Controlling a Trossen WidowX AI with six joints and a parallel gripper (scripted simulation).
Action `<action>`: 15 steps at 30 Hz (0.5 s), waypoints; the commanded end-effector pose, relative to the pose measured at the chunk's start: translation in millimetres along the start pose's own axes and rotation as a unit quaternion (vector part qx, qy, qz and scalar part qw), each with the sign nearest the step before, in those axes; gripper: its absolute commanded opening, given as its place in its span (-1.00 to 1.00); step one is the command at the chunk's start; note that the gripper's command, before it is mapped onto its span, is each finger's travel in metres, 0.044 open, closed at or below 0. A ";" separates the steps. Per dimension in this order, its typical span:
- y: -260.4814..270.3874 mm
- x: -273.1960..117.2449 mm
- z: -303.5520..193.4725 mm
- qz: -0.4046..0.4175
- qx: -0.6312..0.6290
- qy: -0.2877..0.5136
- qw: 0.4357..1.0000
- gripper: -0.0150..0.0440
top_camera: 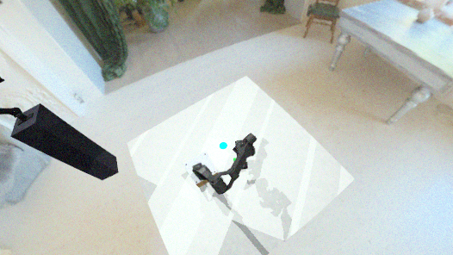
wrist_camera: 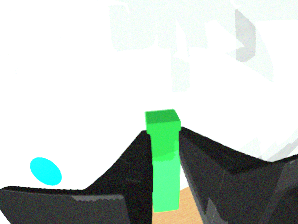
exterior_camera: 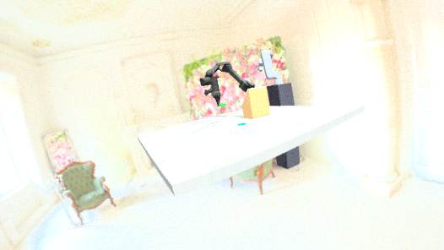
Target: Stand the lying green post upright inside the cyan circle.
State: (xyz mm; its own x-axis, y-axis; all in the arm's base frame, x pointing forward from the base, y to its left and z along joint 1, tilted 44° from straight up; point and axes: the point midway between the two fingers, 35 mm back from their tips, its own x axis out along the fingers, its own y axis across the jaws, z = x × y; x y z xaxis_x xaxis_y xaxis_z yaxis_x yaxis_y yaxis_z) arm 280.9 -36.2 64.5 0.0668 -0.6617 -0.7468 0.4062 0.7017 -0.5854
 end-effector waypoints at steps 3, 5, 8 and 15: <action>19.6 -3.0 -4.6 0.009 -0.064 0.001 0.998 -0.42; 25.7 -3.7 -6.6 0.011 -0.085 0.001 0.996 -0.42; 34.8 -4.6 -10.0 0.013 -0.115 0.002 0.993 -0.42; 55.6 -6.7 -19.0 0.019 -0.187 0.003 0.982 -0.42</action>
State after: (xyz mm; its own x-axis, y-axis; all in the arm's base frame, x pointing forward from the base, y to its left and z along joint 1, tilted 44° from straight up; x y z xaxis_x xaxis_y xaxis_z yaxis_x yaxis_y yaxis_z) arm 284.4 2.7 36.5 0.0649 -0.6401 -0.7655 0.1047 0.7673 -0.6327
